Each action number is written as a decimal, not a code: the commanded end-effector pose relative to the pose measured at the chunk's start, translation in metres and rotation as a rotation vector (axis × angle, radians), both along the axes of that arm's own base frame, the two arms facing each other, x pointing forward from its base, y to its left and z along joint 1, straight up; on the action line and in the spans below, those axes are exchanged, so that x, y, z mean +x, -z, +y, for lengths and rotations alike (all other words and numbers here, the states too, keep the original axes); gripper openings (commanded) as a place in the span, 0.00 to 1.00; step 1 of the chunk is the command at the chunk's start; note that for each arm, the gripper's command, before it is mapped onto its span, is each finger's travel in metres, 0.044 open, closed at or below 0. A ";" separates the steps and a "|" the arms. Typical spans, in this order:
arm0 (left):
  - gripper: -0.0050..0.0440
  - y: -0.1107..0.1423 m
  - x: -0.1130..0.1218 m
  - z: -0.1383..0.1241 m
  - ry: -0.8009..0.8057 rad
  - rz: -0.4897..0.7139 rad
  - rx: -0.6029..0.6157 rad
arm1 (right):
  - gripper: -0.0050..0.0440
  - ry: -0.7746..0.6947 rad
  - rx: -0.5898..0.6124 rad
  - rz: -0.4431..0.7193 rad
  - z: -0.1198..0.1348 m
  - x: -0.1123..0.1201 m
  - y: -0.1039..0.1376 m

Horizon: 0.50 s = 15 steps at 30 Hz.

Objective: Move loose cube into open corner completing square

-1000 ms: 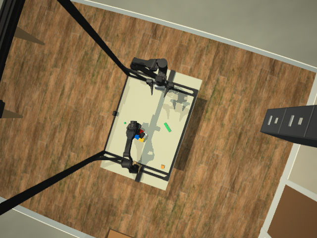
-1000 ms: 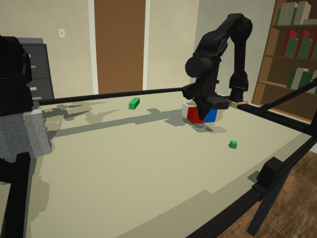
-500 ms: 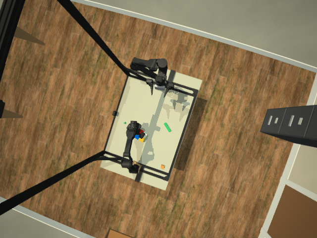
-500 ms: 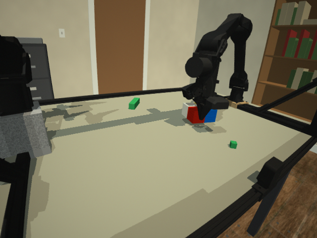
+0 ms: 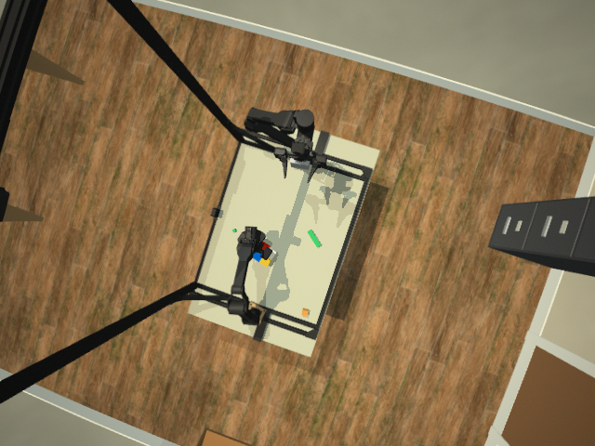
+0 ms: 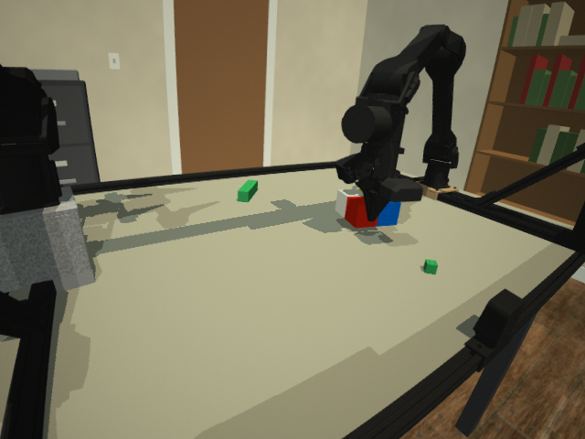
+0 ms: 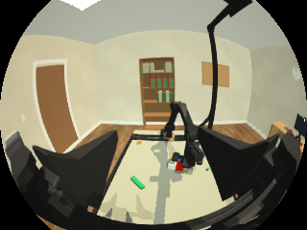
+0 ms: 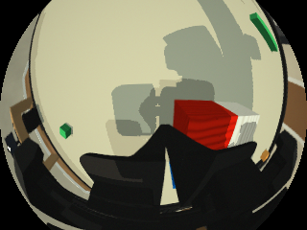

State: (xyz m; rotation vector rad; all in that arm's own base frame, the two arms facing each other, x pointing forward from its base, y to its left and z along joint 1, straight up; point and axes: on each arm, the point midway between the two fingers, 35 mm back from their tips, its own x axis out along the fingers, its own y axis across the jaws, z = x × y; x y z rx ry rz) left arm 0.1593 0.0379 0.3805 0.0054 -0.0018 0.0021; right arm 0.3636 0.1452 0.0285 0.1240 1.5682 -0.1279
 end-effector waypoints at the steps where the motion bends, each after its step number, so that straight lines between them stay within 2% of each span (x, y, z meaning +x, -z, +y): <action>1: 0.92 0.000 0.000 0.000 0.002 0.001 -0.006 | 0.10 -0.005 0.002 -0.001 -0.001 0.000 -0.001; 10: 0.92 0.000 0.000 0.000 0.002 0.001 -0.006 | 0.10 -0.004 0.002 -0.001 0.010 0.003 -0.001; 15: 0.92 0.000 0.000 0.000 0.002 0.001 -0.006 | 0.10 -0.001 0.001 0.000 0.035 0.006 0.000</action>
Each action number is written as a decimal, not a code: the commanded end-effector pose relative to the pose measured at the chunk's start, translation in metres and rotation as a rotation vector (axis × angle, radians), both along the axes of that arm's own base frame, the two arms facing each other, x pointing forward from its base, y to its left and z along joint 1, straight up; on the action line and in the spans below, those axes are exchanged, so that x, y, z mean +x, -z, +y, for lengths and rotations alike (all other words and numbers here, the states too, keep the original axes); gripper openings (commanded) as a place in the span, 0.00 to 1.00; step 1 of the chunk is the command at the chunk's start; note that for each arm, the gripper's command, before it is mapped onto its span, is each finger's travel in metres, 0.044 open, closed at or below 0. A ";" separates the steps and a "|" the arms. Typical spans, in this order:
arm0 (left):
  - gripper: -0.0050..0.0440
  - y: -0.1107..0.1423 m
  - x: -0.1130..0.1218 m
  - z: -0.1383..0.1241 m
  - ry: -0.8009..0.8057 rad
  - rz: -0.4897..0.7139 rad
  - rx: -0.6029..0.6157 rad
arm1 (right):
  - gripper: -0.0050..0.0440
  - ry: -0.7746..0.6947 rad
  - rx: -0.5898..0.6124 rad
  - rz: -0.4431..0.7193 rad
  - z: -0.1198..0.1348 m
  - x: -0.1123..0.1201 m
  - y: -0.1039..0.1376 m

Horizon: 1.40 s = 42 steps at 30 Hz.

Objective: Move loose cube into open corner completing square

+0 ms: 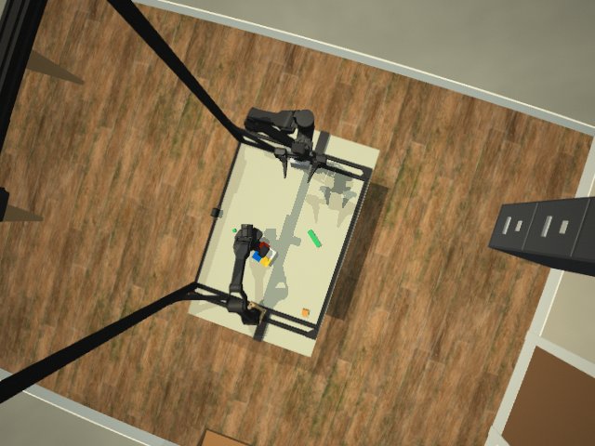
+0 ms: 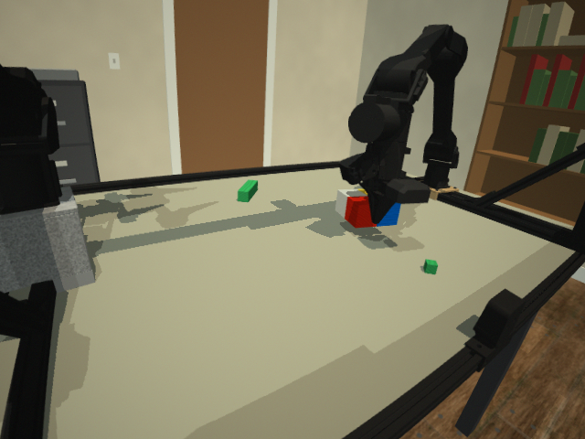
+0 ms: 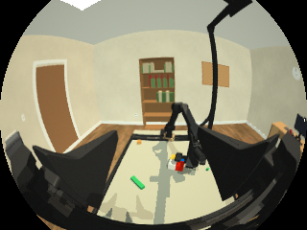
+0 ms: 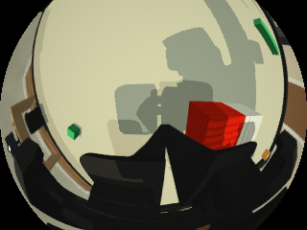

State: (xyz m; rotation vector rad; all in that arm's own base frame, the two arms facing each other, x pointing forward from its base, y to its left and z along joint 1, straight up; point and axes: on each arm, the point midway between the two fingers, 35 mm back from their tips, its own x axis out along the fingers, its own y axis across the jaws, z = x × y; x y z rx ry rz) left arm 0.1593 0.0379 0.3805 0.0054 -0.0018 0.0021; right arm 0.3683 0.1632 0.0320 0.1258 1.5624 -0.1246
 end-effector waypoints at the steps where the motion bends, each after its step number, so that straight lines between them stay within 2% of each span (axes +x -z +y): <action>1: 0.92 0.000 0.000 0.000 0.002 0.001 -0.006 | 0.10 0.000 -0.002 0.006 0.023 0.002 0.003; 8: 0.92 0.000 0.000 0.000 0.002 0.001 -0.006 | 0.10 0.001 -0.003 0.006 0.030 0.003 0.004; 12: 0.92 0.000 0.000 0.000 0.002 0.001 -0.006 | 0.10 -0.001 -0.002 0.005 0.030 0.003 -0.005; 16: 0.92 0.000 0.000 0.000 0.002 0.001 -0.006 | 0.10 -0.010 -0.001 0.002 0.028 0.001 -0.044; 17: 0.92 0.000 0.000 0.000 0.002 0.001 -0.006 | 0.10 -0.011 -0.001 0.002 0.028 0.001 -0.047; 32: 0.92 0.000 0.000 0.000 0.002 0.001 -0.006 | 0.10 -0.007 -0.004 0.009 0.028 0.000 -0.044; 34: 0.92 0.000 0.000 0.000 0.002 0.001 -0.006 | 0.10 -0.061 -0.004 0.009 0.025 0.003 -0.044; 36: 0.92 0.000 0.000 0.000 0.002 0.001 -0.006 | 0.10 -0.211 -0.004 0.009 0.017 0.011 -0.044; 42: 0.92 0.000 0.000 0.000 0.002 0.001 -0.006 | 0.10 -0.466 -0.003 0.008 0.000 0.027 -0.045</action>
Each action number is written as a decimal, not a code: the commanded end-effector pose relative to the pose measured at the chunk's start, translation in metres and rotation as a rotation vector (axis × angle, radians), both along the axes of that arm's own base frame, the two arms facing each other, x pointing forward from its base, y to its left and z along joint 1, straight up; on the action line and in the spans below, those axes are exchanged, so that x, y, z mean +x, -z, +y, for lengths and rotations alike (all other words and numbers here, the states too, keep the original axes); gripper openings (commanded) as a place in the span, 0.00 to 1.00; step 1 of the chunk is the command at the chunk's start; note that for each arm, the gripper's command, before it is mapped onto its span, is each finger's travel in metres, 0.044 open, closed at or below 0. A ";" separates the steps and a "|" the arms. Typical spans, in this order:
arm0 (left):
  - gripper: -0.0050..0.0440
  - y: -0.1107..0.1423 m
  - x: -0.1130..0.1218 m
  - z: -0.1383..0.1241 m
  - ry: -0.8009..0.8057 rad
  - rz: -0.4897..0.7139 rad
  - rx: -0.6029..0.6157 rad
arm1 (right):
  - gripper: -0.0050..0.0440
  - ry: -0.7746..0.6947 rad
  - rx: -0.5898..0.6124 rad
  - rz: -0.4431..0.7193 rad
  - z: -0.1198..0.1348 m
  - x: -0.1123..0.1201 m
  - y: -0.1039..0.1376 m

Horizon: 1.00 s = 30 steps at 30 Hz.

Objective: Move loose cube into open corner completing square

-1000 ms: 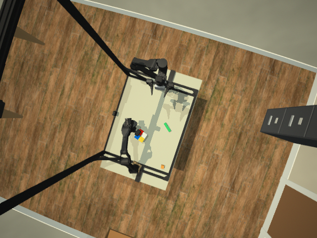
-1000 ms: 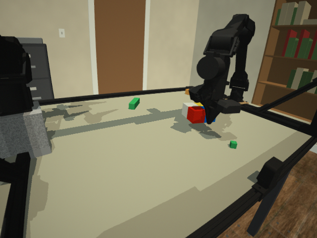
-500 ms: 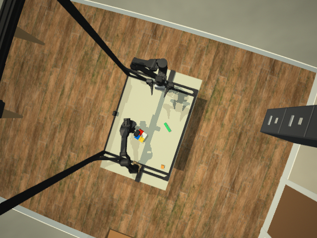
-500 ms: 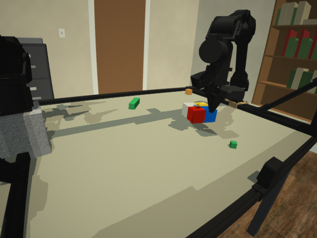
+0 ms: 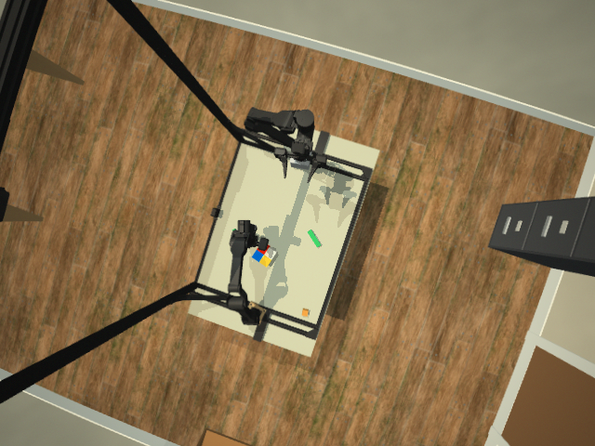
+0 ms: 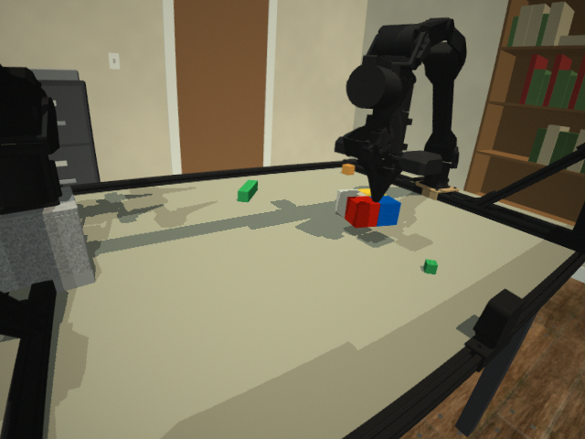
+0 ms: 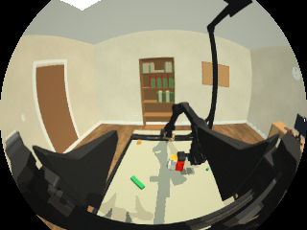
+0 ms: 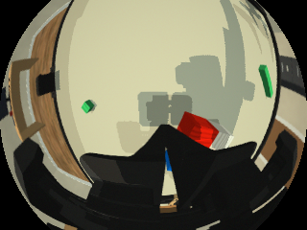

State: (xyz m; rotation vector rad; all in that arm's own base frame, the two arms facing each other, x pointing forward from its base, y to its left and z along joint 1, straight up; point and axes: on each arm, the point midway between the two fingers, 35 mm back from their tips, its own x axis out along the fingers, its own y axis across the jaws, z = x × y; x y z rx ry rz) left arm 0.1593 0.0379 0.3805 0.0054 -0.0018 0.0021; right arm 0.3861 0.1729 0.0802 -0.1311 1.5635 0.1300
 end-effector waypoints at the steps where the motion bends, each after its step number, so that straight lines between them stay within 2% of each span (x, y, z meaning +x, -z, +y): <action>1: 0.92 0.000 0.000 0.000 0.002 0.001 -0.006 | 0.10 -0.183 -0.002 0.006 -0.012 0.011 0.003; 4: 0.92 0.000 0.000 0.000 0.002 0.001 -0.006 | 0.10 -0.225 -0.002 0.006 -0.014 0.014 0.003; 6: 0.92 0.000 0.000 0.000 0.002 0.001 -0.006 | 0.10 -0.362 -0.002 0.006 -0.022 0.020 0.002; 19: 0.92 0.000 0.000 0.000 0.002 0.001 -0.006 | 0.10 -0.909 -0.001 0.004 -0.057 0.045 0.001; 21: 0.92 0.000 0.000 0.000 0.002 0.001 -0.006 | 0.10 -0.909 -0.001 0.004 -0.057 0.045 0.001; 22: 0.92 0.000 0.000 0.000 0.002 0.001 -0.006 | 0.10 -0.999 -0.001 0.004 -0.060 0.046 0.001; 27: 0.92 0.000 0.000 0.000 0.002 0.001 -0.006 | 0.10 -1.219 -0.002 0.003 -0.076 0.055 0.001; 30: 0.92 0.000 0.000 0.000 0.002 0.001 -0.006 | 0.10 -1.249 -0.002 0.003 -0.077 0.056 0.001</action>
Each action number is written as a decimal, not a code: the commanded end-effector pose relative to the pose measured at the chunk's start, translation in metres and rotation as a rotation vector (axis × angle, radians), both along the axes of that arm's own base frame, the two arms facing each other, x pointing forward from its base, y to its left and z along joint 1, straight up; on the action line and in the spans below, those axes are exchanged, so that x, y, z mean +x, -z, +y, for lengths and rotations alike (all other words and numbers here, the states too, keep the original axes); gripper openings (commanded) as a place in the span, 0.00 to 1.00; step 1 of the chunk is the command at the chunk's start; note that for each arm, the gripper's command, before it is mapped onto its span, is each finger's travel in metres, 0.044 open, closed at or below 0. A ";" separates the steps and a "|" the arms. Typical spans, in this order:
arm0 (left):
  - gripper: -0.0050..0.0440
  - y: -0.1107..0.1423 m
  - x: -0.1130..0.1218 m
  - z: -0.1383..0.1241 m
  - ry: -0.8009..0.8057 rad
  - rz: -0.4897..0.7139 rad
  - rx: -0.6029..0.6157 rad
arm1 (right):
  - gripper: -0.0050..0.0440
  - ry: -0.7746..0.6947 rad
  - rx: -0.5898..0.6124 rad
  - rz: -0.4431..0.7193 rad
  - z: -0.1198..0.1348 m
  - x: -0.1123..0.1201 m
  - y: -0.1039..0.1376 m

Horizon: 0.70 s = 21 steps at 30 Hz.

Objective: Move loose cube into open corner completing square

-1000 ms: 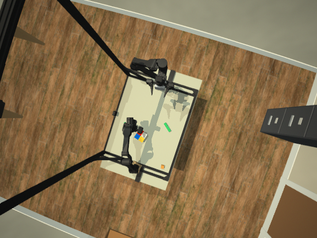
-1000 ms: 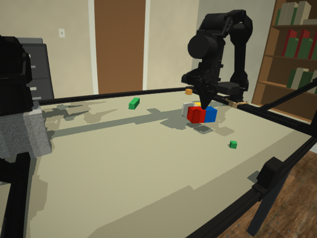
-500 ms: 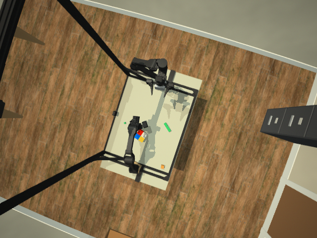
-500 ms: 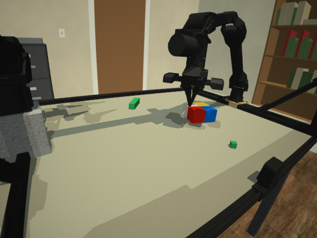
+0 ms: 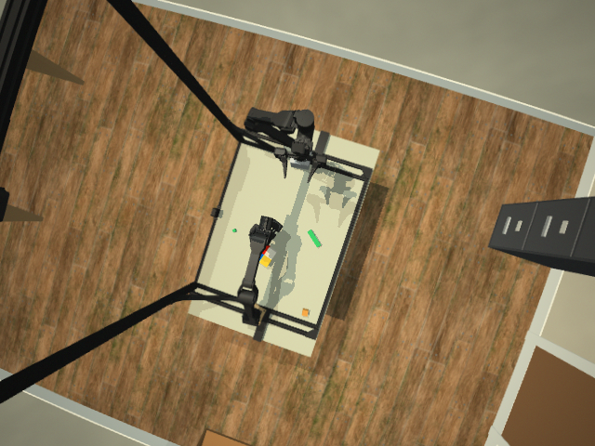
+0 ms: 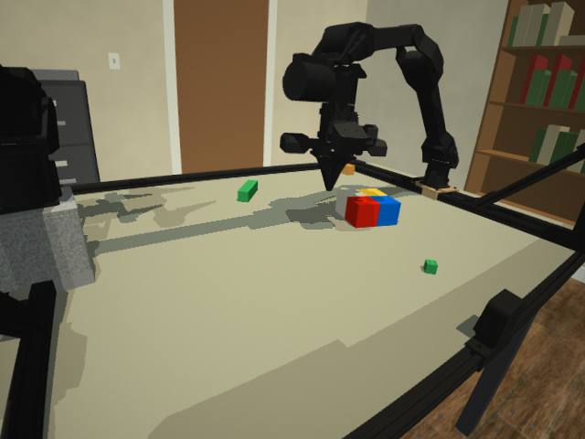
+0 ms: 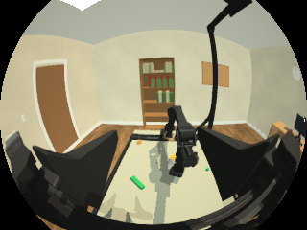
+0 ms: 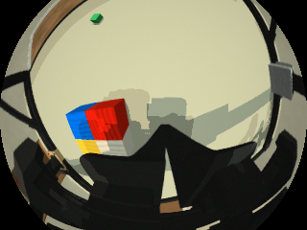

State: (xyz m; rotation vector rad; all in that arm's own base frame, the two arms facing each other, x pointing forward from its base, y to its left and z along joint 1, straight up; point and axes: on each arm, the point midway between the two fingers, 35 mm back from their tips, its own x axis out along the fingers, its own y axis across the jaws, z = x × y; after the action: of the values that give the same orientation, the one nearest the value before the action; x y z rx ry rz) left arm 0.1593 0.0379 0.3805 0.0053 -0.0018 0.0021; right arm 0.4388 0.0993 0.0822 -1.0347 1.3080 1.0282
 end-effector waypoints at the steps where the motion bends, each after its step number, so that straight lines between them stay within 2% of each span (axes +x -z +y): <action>1: 0.92 0.000 0.000 0.000 0.002 0.001 -0.006 | 0.10 -0.082 0.000 0.006 -0.004 0.003 0.003; 9: 0.92 0.000 0.000 0.000 0.002 0.001 -0.006 | 0.10 -0.082 0.000 0.006 -0.004 0.003 0.004; 16: 0.92 0.000 0.000 0.000 0.002 0.001 -0.006 | 0.10 -0.082 0.000 0.006 -0.004 0.003 0.048; 21: 0.92 0.000 0.000 0.000 0.002 0.001 -0.006 | 0.10 -0.082 0.000 0.006 -0.004 0.003 0.053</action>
State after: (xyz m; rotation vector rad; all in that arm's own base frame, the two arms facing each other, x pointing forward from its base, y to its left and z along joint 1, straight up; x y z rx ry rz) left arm 0.1593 0.0379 0.3805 0.0053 -0.0018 0.0021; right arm 0.4431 0.0957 0.0386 -1.0920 1.2762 1.0843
